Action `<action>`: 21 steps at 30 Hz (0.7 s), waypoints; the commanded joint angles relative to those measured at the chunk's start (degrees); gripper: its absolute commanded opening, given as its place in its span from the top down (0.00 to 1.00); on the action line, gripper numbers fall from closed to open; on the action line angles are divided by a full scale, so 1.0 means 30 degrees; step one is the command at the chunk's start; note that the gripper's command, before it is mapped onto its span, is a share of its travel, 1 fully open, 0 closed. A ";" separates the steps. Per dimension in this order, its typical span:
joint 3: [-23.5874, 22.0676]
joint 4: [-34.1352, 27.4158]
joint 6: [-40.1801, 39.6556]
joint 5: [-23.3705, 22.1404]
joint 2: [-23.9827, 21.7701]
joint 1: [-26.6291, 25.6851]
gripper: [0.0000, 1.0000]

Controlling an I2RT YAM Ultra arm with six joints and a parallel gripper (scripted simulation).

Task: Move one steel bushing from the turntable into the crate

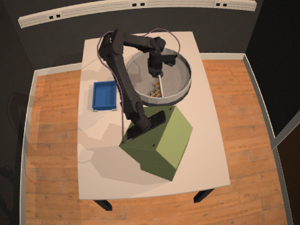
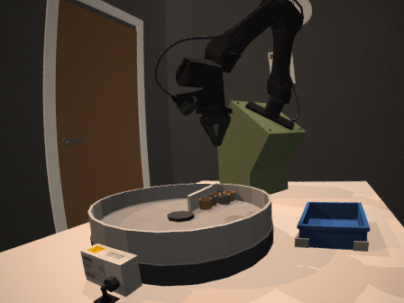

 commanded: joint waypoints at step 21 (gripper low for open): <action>-0.1526 0.4639 0.2536 0.0320 0.2125 0.2175 0.87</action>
